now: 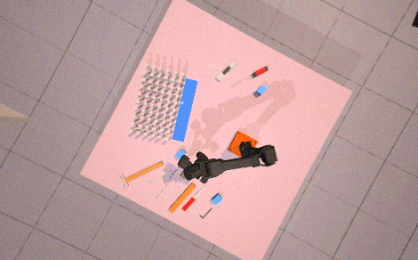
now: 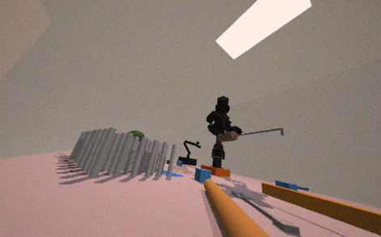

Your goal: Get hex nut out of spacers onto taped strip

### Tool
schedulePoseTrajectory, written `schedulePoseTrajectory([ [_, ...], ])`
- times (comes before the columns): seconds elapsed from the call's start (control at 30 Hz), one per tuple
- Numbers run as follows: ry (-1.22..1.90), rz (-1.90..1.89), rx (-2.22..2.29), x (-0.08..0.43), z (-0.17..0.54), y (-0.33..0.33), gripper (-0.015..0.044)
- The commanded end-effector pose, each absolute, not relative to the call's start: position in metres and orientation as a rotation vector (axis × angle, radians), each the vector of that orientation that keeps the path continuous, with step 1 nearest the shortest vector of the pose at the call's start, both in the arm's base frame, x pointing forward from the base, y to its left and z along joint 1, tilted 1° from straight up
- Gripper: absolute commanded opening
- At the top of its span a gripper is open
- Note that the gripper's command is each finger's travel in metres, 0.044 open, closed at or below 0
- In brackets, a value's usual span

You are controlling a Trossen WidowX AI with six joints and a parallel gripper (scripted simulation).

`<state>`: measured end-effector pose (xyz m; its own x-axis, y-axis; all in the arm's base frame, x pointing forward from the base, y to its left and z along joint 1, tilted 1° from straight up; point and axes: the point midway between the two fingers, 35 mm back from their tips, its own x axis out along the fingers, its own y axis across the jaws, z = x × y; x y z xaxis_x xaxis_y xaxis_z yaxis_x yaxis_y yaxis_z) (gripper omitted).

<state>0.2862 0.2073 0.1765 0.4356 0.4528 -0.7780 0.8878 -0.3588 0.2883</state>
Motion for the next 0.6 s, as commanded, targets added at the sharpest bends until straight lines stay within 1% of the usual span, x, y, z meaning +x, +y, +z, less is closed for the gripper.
schedulePoseTrajectory([
  [0.0, 1.124, -0.787, 1.977, 0.287, 0.171, 0.208, 0.0000],
  [0.57, 1.124, -0.786, 1.978, 0.292, 0.155, 0.211, 0.0000],
])
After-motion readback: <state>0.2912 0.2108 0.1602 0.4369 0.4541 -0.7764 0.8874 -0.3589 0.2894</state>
